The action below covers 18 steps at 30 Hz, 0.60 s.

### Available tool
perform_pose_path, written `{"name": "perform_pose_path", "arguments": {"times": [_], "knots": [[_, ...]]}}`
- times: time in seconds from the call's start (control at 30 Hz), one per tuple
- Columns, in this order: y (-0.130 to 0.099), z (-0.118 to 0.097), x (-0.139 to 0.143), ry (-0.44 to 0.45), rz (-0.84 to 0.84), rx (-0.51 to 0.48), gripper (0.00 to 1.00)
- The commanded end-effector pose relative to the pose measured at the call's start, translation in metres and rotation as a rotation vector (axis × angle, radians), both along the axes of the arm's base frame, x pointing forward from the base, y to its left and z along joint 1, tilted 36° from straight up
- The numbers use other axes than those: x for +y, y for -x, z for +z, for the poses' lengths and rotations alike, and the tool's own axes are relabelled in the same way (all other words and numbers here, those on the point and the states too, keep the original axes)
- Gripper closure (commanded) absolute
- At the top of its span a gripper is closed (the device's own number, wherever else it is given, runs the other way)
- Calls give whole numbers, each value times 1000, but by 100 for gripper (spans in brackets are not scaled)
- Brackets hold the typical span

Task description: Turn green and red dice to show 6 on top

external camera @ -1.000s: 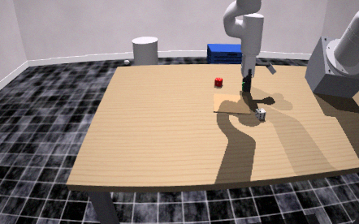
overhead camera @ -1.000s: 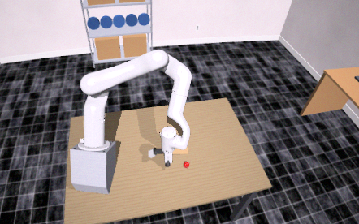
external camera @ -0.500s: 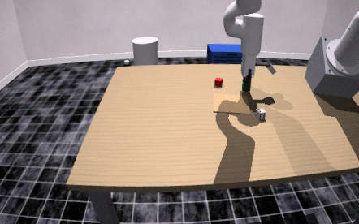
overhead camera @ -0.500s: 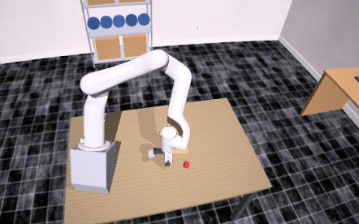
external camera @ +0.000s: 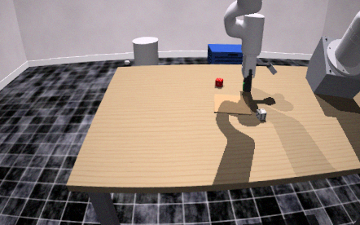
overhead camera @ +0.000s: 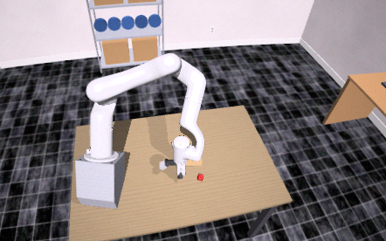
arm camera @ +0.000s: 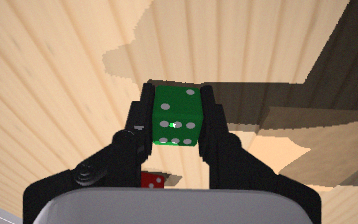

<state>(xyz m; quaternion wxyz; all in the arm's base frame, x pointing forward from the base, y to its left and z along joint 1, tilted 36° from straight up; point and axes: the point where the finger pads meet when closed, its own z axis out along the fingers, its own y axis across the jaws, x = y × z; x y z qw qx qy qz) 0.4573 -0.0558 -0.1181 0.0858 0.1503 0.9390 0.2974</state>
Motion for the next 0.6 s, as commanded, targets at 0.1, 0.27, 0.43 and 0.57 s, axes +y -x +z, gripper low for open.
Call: {"name": "perform_pose_path", "arguments": {"times": [0.1, 0.27, 0.43, 0.57], "knots": [[0, 0, -1, 1, -1, -1, 73], [0, 0, -1, 1, -1, -1, 73], [0, 1, -1, 1, -1, -1, 73], [1, 4, -3, 1, -1, -1, 73]]}}
